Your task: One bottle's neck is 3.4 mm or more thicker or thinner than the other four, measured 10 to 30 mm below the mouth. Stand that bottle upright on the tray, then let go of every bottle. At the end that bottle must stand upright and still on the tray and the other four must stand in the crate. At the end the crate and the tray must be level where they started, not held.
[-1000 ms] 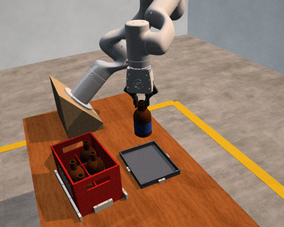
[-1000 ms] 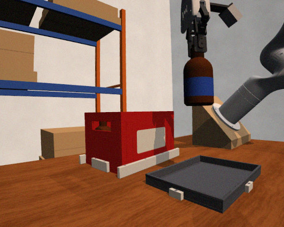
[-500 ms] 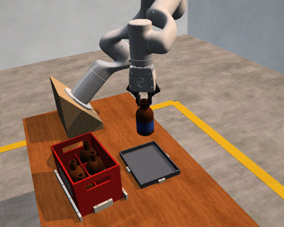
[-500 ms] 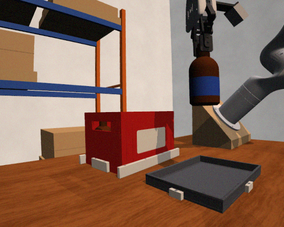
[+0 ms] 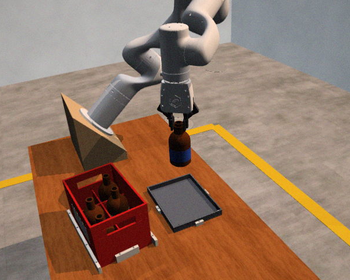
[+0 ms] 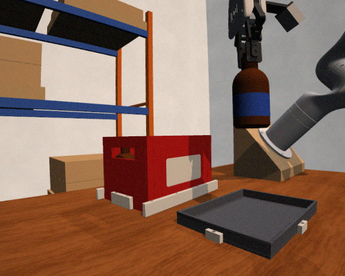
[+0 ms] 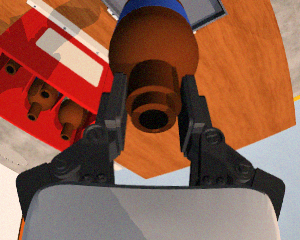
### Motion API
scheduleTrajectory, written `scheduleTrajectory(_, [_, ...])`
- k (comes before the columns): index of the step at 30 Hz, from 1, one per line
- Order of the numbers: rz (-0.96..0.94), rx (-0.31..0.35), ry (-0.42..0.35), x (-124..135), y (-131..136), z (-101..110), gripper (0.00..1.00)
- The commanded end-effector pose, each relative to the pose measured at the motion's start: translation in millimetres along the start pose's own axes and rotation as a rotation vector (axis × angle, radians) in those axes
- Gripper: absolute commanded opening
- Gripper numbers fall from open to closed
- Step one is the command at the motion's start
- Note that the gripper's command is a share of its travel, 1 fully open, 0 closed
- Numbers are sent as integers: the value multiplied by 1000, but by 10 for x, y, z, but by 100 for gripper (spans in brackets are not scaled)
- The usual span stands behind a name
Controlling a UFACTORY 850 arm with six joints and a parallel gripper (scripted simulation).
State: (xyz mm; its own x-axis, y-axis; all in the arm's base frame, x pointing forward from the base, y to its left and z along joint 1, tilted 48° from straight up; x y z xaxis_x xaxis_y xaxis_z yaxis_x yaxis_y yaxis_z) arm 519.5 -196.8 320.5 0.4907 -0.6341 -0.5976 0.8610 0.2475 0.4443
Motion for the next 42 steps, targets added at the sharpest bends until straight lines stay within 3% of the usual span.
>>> scheduleTrajectory(1, [1,1,-1,-8,6,9,0])
scheduleTrajectory(42, [1,1,-1,-12,7,-49,0])
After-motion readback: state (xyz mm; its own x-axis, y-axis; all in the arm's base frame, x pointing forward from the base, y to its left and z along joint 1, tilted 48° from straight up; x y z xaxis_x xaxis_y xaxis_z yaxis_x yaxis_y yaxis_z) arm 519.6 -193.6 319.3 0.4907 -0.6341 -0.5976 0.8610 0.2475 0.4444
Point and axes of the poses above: the point where the finger pads meet when closed, its own z axis back along the fingers, its own y axis across the jaws, x = y × z, the point moved 9 cm from there along z, back along the fingers, and after that the axes turned 15 degrees about -z, right-handed, at the moved point
